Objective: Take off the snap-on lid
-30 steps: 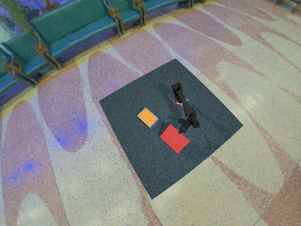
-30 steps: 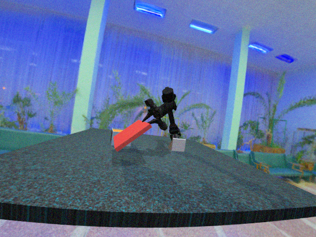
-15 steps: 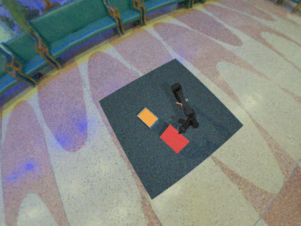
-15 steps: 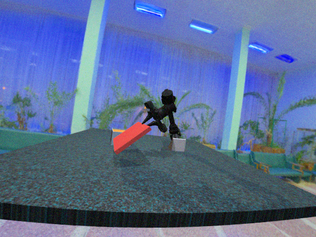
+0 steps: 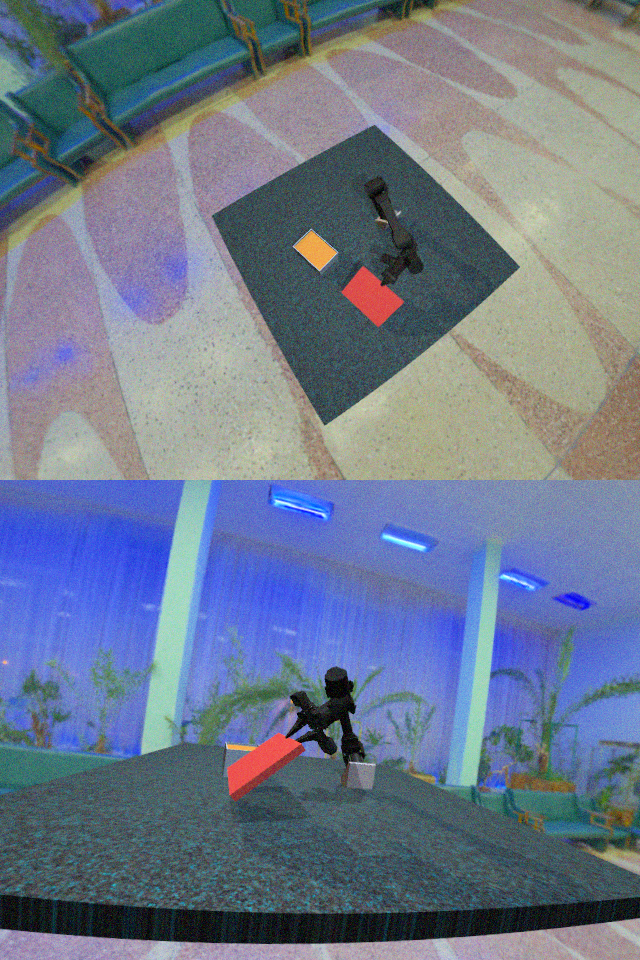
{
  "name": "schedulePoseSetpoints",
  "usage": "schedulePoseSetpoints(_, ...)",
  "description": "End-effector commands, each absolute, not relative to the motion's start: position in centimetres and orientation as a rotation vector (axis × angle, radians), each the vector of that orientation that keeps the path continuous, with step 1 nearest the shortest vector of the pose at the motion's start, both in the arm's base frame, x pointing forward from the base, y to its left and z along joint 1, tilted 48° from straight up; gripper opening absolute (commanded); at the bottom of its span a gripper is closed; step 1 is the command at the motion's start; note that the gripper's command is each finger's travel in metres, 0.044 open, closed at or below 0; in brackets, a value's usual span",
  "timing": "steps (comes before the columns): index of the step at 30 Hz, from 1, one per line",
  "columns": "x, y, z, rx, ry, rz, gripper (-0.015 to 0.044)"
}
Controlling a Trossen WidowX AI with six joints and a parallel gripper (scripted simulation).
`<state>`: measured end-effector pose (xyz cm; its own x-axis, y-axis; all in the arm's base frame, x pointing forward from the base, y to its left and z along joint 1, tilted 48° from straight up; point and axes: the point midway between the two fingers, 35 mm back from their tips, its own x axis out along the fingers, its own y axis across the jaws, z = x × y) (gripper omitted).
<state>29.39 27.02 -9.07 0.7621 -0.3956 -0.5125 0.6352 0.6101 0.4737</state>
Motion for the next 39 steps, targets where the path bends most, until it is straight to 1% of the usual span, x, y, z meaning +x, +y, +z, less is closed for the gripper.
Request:
schedulePoseSetpoints(1, 29.4, 26.8, -9.2, 0.685, 0.372, -0.607, 0.0)
schedulePoseSetpoints(39, 29.5, 24.6, -11.3, 0.684, 0.371, -0.607, 0.0)
